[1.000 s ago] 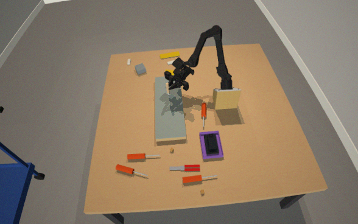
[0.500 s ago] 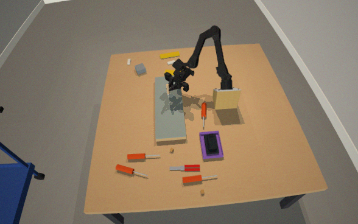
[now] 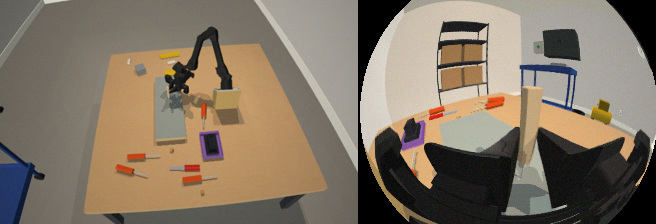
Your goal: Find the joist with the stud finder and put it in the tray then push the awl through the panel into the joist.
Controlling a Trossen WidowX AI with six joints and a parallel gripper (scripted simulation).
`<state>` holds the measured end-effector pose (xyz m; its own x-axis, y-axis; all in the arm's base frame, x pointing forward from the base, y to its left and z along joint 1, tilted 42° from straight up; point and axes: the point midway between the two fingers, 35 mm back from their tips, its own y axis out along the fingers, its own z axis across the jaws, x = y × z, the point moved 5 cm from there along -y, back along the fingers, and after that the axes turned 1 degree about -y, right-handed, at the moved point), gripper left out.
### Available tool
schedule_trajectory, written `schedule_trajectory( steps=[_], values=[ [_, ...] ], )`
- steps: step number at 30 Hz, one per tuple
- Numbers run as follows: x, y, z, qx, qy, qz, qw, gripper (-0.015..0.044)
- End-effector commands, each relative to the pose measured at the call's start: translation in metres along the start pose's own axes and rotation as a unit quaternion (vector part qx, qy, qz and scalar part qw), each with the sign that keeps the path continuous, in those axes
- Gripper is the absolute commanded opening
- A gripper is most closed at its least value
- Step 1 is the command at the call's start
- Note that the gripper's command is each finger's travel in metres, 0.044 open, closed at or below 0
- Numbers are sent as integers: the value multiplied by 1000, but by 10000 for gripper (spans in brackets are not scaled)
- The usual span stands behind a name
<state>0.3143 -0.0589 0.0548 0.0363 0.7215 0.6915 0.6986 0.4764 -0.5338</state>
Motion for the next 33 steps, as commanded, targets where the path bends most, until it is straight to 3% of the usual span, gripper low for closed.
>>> schedule_trajectory(
  steps=[1,33],
  values=[
    [-6,2,0,2,-1,-6,1000,0],
    [-15,1,0,0,-2,-4,1000,0]
  ],
)
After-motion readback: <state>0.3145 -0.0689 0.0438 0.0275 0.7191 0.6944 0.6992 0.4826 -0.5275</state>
